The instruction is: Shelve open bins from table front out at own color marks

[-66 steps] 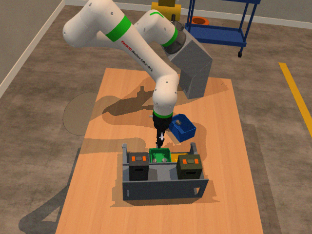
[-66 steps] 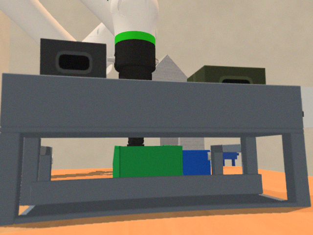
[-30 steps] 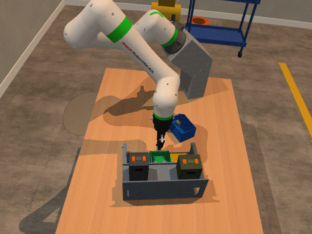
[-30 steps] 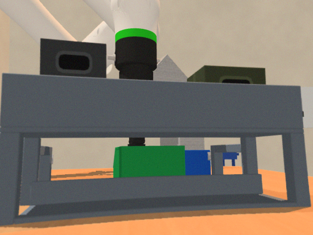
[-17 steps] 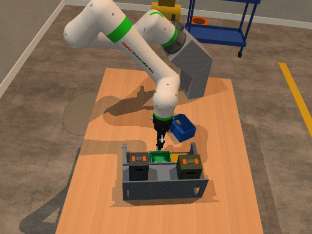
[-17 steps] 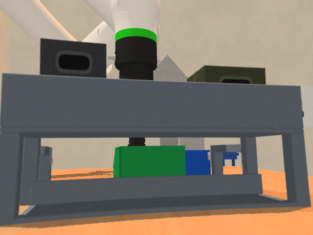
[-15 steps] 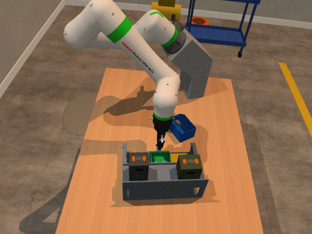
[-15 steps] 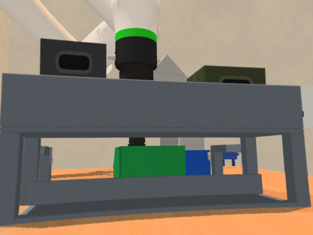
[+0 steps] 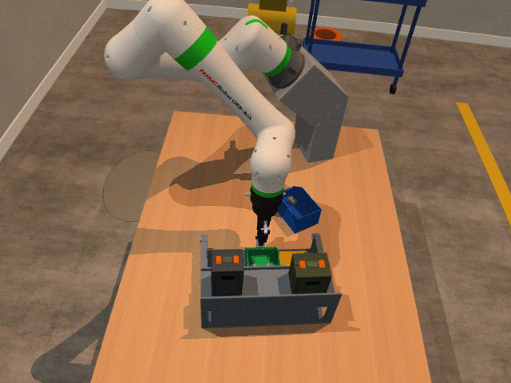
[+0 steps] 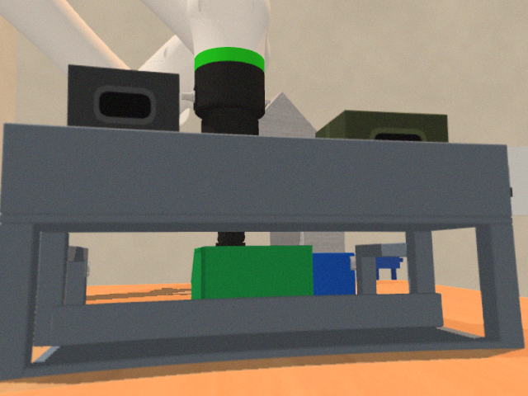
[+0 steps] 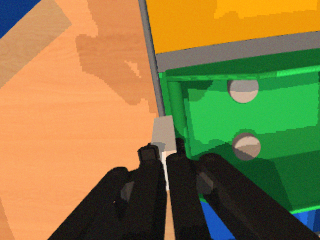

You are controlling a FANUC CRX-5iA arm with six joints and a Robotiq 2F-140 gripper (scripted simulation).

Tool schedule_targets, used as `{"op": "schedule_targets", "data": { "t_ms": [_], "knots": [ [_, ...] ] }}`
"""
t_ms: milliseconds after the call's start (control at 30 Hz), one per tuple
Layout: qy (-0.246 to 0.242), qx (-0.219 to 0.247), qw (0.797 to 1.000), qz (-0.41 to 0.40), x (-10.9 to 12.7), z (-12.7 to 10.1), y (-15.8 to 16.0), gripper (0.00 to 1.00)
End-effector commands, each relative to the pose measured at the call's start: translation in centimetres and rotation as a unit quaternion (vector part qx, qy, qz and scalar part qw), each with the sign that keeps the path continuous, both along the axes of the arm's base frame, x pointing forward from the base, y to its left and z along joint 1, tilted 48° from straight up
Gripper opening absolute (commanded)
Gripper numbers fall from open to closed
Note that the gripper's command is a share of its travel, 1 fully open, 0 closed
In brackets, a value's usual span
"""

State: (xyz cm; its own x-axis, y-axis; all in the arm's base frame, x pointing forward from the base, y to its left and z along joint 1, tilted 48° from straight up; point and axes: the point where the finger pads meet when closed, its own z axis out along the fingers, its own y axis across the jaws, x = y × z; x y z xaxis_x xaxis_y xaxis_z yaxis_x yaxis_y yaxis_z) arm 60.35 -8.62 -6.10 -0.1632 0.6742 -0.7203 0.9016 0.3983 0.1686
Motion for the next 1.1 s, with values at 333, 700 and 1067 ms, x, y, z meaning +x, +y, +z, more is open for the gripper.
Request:
{"op": "schedule_targets", "data": {
  "t_ms": [333,700,1067],
  "knots": [
    [0.0,0.0,1.0,0.0,0.0,0.0,0.0,0.0],
    [0.0,0.0,1.0,0.0,-0.7,0.3,0.1,0.0],
    [0.0,0.0,1.0,0.0,-2.3,0.9,0.4,0.0]
  ]
}}
